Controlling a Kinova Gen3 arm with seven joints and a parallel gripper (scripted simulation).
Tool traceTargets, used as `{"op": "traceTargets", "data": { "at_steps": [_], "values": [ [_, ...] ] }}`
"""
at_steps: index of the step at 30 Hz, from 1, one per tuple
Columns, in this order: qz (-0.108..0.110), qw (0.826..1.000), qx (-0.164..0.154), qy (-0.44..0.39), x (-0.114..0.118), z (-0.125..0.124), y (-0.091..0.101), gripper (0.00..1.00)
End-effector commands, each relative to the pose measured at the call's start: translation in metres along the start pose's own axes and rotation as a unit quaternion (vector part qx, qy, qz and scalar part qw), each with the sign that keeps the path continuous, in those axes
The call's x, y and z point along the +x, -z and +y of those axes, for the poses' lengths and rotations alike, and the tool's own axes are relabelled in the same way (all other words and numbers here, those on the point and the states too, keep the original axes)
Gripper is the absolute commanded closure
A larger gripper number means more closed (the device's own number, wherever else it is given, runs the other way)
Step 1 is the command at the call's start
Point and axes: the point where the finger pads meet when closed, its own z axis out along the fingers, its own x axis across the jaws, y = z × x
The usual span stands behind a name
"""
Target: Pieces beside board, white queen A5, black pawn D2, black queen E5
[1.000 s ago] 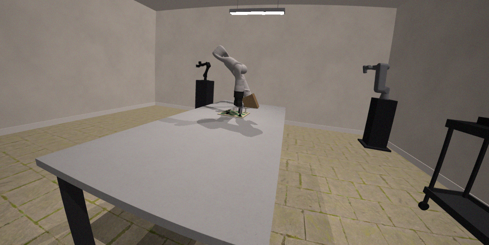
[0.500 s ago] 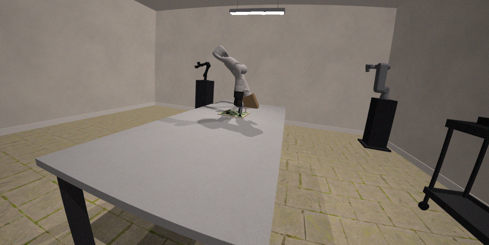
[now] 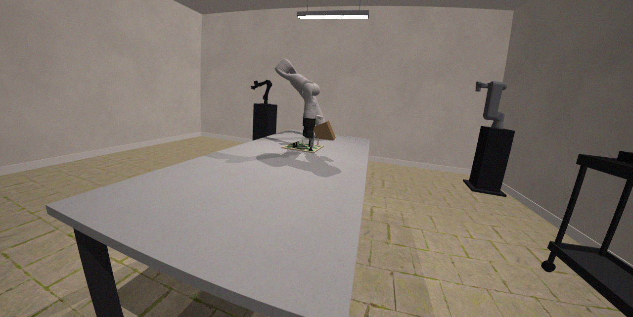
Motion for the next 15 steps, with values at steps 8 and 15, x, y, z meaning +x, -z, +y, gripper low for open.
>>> {"op": "traceTargets", "data": {
  "at_steps": [8, 15],
  "values": [
    [0.001, 1.0, 0.0, 0.0, 0.0008, 0.0003, 0.0012, 0.52],
    [0.001, 1.0, 0.0, 0.0, 0.0008, 0.0003, 0.0012, 0.21]
  ]
}}
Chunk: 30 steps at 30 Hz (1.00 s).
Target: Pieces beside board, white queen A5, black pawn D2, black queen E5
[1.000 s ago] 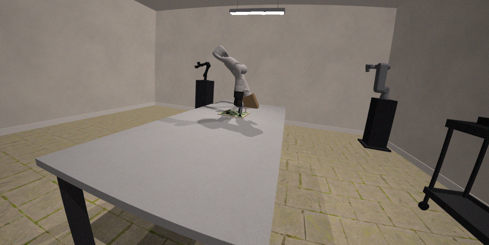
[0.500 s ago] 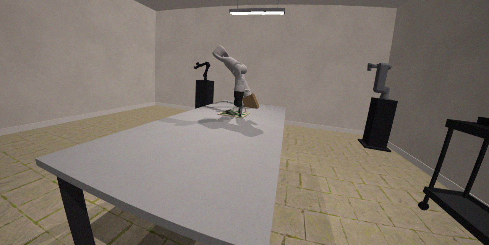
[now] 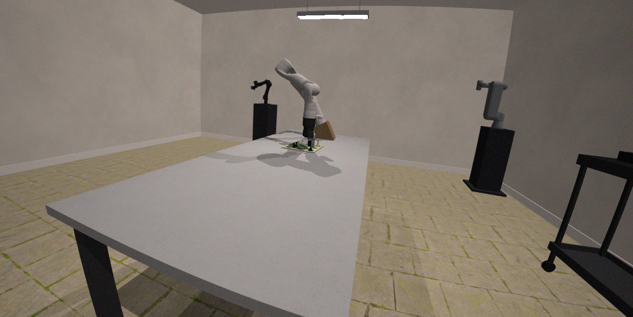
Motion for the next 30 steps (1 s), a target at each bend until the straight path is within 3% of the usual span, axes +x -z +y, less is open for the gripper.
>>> {"op": "traceTargets", "data": {
  "at_steps": [1, 11, 19, 30],
  "values": [
    [0.001, 1.0, 0.0, 0.0, 0.001, 0.0, 0.001, 0.21],
    [0.001, 1.0, 0.0, 0.0, 0.001, 0.0, 0.002, 0.21],
    [0.001, 1.0, 0.0, 0.0, 0.001, 0.0, 0.017, 0.21],
    [0.001, 1.0, 0.0, 0.0, 0.001, 0.0, 0.073, 0.21]
  ]
}}
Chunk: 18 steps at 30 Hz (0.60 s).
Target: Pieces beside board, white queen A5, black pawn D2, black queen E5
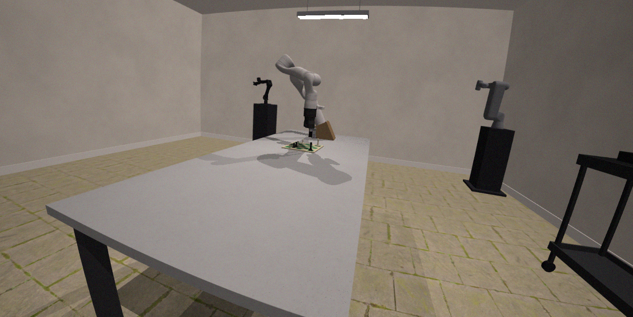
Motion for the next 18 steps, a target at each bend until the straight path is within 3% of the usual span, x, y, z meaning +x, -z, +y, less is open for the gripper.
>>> {"op": "traceTargets", "data": {
  "at_steps": [1, 12, 13, 18],
  "values": [
    [0.009, 1.0, -0.005, -0.002, 0.005, 0.004, 0.02, 0.21],
    [0.009, 1.0, -0.005, -0.002, 0.004, 0.004, 0.033, 0.21],
    [0.009, 1.0, -0.005, -0.002, 0.004, 0.004, 0.033, 0.0],
    [0.009, 1.0, -0.005, -0.002, 0.004, 0.004, 0.033, 0.0]
  ]
}}
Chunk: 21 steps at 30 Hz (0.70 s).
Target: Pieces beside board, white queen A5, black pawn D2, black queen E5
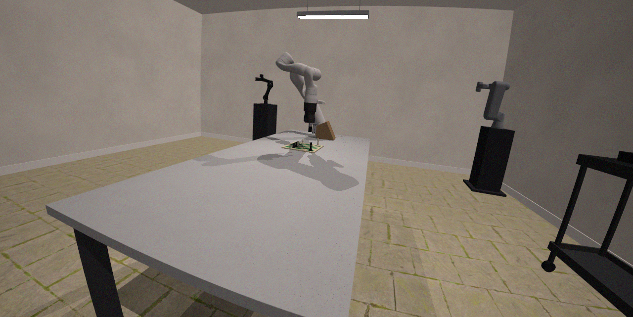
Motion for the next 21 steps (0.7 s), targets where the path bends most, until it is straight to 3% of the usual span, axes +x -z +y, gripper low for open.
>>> {"op": "traceTargets", "data": {
  "at_steps": [1, 21],
  "values": [
    [0.001, 1.0, 0.0, 0.0, 0.0007, 0.0002, 0.0013, 0.0],
    [0.001, 1.0, 0.0, 0.0, 0.0006, 0.0002, 0.0052, 0.0]
  ]
}}
